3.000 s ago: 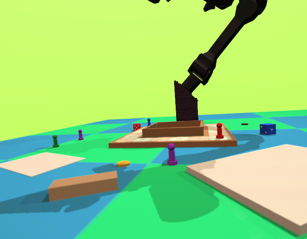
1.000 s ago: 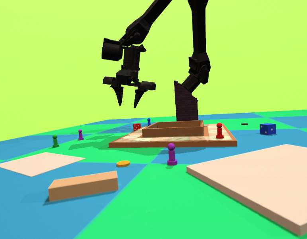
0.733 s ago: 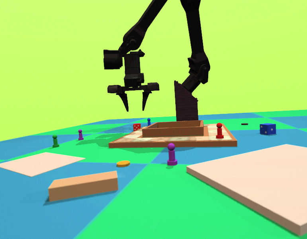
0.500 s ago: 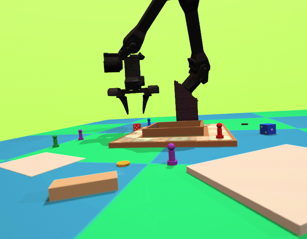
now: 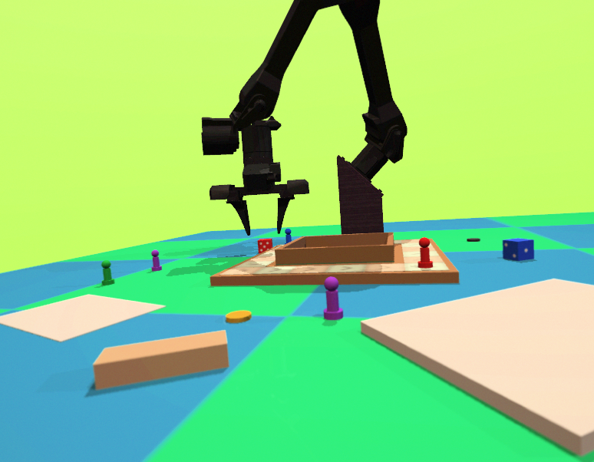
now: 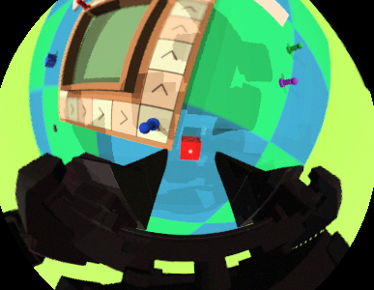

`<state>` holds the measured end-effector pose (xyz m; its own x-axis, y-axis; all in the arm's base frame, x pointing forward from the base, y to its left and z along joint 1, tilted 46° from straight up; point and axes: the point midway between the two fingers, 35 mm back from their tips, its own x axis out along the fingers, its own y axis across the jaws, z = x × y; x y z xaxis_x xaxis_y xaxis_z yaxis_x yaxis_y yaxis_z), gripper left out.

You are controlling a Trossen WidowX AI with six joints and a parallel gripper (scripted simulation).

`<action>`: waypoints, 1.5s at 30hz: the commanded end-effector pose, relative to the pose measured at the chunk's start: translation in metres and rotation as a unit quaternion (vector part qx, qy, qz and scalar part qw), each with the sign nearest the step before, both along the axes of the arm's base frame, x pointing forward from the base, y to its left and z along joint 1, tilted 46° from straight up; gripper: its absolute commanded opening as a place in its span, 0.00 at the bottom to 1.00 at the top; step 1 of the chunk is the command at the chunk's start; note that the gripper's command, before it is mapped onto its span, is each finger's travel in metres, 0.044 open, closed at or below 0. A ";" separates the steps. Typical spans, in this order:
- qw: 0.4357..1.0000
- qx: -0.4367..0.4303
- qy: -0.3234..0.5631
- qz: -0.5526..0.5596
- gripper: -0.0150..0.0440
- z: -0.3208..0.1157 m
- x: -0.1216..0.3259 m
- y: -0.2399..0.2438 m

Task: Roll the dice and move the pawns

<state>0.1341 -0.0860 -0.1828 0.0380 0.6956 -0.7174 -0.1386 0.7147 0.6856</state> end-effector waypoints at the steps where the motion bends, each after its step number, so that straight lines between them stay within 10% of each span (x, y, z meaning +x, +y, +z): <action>1: 1.000 0.003 0.002 -0.002 0.72 -0.005 -0.001 0.006; 14: 1.000 0.004 0.002 -0.002 0.72 -0.018 -0.001 0.020; 33: 1.000 0.004 0.002 -0.002 0.25 -0.016 0.000 0.015; 45: 1.000 0.001 0.003 -0.002 0.25 0.040 0.000 -0.057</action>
<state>0.1355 -0.1218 -0.1605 0.0335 0.7051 -0.7084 -0.1275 0.7060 0.6967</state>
